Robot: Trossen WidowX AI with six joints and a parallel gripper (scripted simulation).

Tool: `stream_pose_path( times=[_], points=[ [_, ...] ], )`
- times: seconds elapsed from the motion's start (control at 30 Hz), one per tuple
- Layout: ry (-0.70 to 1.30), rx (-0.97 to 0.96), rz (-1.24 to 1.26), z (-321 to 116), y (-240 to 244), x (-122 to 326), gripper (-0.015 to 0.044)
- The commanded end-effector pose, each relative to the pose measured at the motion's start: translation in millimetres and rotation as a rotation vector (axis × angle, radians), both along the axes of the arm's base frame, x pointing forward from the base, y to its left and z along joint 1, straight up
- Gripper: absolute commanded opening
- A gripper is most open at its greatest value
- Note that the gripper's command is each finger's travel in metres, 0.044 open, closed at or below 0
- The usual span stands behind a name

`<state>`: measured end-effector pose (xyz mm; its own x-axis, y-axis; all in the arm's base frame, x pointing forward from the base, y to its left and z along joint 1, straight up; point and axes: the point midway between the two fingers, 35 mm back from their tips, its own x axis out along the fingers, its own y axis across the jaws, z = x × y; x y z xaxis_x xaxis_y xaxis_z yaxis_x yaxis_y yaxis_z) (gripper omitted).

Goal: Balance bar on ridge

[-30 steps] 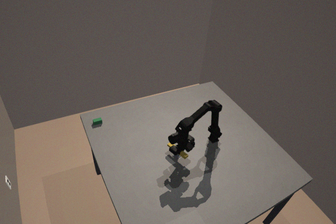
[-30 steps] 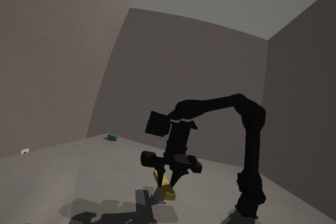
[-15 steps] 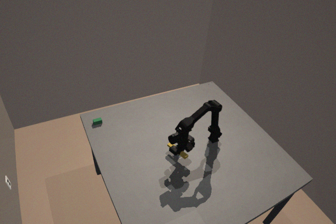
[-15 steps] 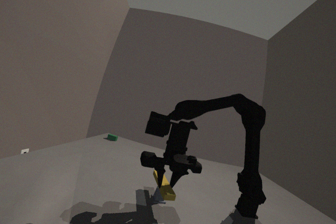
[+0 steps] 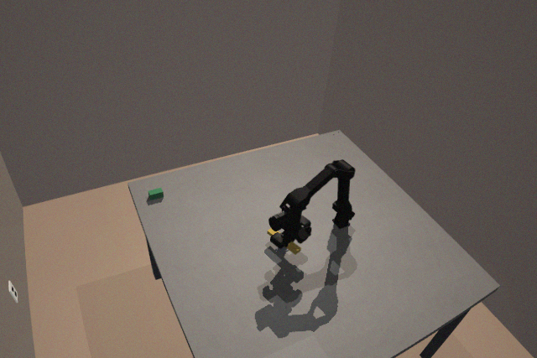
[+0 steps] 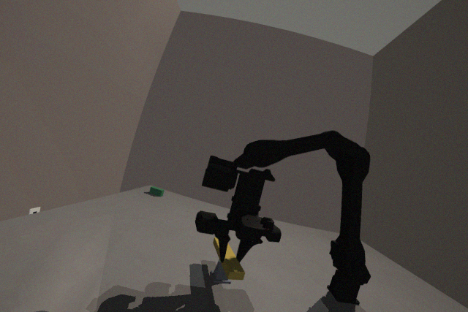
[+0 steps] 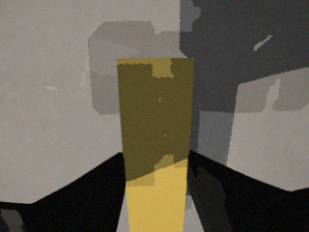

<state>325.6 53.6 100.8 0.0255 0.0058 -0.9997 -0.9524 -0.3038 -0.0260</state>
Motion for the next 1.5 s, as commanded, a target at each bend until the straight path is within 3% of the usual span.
stream_pose_path(
  times=[0.0, 1.47],
  points=[
    [0.0, -0.002, 0.005, -0.8, -0.3, 0.2, 0.0],
    [0.0, -0.002, 0.005, -4.5, -0.4, 0.3, 0.0]
  ],
)
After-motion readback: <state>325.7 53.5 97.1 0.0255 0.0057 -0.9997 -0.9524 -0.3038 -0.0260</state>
